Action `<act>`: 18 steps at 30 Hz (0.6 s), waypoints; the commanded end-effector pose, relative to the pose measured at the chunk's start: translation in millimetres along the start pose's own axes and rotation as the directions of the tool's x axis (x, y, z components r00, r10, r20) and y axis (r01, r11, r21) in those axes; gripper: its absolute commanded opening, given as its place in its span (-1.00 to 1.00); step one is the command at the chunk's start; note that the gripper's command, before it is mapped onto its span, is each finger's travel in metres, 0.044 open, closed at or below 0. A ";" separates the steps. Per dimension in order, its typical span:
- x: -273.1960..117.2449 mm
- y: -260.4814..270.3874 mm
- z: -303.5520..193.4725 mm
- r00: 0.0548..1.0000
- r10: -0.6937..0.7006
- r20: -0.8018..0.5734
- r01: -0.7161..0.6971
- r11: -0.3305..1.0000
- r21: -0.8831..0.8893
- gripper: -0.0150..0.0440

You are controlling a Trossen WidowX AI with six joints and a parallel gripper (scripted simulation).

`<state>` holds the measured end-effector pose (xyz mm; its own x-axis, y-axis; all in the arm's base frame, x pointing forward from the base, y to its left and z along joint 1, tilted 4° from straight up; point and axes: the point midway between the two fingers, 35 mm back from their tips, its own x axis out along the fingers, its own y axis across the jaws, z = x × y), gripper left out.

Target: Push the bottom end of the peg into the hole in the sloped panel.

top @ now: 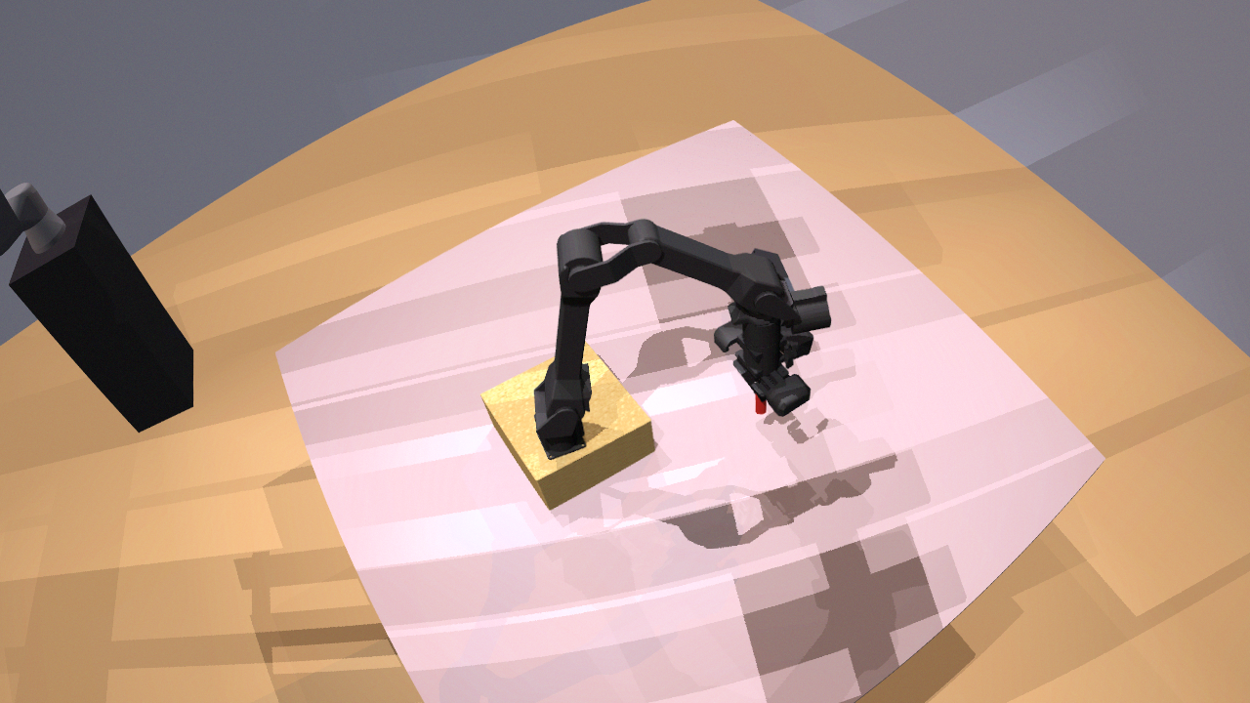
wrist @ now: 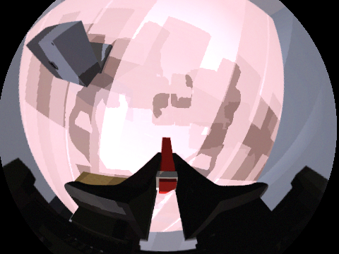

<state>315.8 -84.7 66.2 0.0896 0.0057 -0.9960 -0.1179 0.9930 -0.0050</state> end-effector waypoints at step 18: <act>7.1 19.3 11.0 0.996 -0.090 0.029 0.090 0.996 0.005 -0.49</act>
<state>324.4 -67.3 61.2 0.1230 -0.0648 -0.9903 -0.1090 0.9909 -0.0784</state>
